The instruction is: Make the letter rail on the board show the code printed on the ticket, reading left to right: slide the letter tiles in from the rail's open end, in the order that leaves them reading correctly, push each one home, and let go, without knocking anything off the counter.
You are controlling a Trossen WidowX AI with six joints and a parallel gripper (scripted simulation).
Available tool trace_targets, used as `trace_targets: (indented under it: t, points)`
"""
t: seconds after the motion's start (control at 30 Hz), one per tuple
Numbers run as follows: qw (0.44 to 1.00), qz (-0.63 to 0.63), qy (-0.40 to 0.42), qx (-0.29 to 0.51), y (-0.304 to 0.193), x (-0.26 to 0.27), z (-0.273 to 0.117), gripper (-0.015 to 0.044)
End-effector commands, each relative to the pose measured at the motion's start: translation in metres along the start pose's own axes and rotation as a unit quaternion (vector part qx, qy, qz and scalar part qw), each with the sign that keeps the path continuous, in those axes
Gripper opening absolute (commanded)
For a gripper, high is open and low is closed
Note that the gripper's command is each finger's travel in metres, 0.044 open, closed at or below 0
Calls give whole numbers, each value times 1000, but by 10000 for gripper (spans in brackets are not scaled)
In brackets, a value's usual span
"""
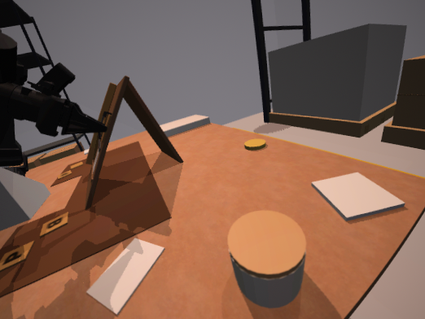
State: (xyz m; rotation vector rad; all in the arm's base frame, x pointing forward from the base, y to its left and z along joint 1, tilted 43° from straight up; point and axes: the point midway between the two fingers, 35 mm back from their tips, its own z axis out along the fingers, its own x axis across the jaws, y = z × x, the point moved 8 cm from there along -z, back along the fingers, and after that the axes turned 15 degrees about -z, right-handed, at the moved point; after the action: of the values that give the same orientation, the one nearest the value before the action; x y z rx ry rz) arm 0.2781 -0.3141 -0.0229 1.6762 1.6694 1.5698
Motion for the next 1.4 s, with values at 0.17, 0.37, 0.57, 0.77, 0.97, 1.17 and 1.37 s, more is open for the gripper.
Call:
trace_targets:
  t: [0.17, 0.37, 0.57, 0.77, 0.97, 1.17, 1.37]
  points:
    - [1000, 0, 0, -1, 2, 5, -1, 0]
    - [1000, 0, 0, -1, 3, 8, -1, 0]
    - [1000, 0, 0, -1, 4, 11, -1, 0]
    - [1000, 0, 0, -1, 5, 14, -1, 0]
    - [1000, 0, 0, -1, 5, 17, -1, 0]
    - [1000, 1, 0, -1, 6, 20, -1, 0]
    - [1000, 1, 0, -1, 7, 23, -1, 0]
